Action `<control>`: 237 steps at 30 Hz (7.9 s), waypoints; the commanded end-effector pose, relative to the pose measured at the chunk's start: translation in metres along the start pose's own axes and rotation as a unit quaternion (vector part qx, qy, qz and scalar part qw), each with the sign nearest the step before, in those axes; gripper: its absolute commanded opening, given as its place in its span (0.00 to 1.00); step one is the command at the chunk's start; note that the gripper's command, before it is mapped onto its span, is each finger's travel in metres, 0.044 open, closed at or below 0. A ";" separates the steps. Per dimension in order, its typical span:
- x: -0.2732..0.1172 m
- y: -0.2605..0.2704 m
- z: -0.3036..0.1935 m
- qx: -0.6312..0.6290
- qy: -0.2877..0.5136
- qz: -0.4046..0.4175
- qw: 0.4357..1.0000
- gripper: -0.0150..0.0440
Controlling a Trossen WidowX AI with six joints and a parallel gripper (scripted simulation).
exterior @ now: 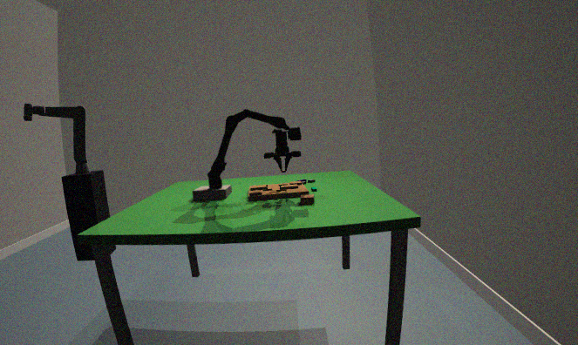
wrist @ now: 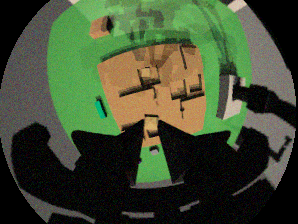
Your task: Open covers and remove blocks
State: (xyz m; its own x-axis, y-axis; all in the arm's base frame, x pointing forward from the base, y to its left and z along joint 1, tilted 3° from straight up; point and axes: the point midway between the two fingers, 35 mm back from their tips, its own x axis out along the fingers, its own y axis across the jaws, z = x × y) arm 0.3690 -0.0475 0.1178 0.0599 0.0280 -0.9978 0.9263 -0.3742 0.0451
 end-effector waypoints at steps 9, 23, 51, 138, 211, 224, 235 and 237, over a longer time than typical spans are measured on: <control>0.001 0.008 0.046 -0.002 -0.002 -0.001 1.000 0.39; 0.000 0.010 0.101 -0.002 -0.005 -0.001 1.000 0.39; -0.001 -0.011 0.210 -0.002 -0.009 -0.003 1.000 0.39; 0.101 -0.029 0.254 -0.005 -0.012 -0.003 1.000 0.61; 0.028 0.011 0.089 -0.998 0.001 -0.002 -0.060 0.25; 0.028 0.012 0.090 -0.998 0.001 -0.002 -0.060 0.25; 0.057 0.011 0.089 -0.998 0.001 -0.002 -0.060 0.25; 0.067 0.011 0.090 -0.998 0.001 -0.002 -0.060 0.25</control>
State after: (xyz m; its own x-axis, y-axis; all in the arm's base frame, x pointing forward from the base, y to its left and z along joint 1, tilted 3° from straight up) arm 0.3503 -0.1338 0.0628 0.0637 0.0192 -0.9978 -0.9625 0.2654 -0.0564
